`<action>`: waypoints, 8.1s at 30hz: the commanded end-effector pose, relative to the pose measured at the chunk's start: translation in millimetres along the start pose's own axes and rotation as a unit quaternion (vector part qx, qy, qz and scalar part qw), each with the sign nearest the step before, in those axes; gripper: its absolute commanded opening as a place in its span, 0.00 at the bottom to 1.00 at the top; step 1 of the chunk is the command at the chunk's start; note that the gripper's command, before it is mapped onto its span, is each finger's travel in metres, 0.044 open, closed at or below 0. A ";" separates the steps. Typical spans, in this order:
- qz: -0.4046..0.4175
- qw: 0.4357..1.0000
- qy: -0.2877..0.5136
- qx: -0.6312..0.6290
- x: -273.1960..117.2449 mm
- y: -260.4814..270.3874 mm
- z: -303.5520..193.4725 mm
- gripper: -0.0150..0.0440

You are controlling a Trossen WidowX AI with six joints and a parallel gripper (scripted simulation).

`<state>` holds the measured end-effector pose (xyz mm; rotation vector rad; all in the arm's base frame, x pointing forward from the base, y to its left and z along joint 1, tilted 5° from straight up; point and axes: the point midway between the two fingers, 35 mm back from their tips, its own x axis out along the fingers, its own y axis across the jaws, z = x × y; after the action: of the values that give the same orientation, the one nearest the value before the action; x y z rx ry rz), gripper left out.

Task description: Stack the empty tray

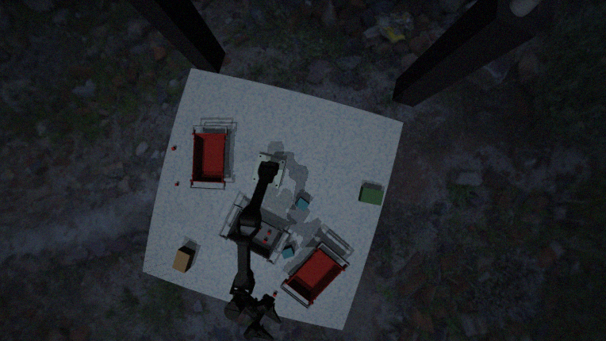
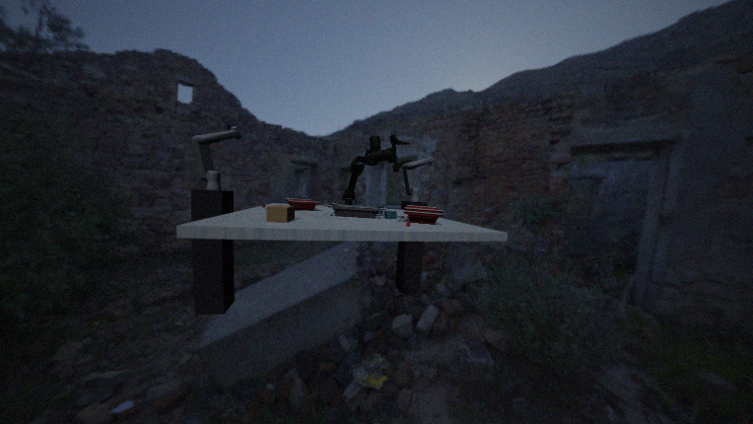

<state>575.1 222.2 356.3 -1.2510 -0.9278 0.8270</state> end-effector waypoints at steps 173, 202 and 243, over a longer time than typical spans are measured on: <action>0.027 0.118 0.771 0.625 -467.3 175.6 50.0 0.40; 0.028 0.118 0.770 0.626 -448.8 202.2 51.8 0.40; 0.030 0.118 0.767 0.630 -397.1 191.4 63.0 0.40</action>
<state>352.0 -85.2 123.9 0.1016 1.5135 -0.2271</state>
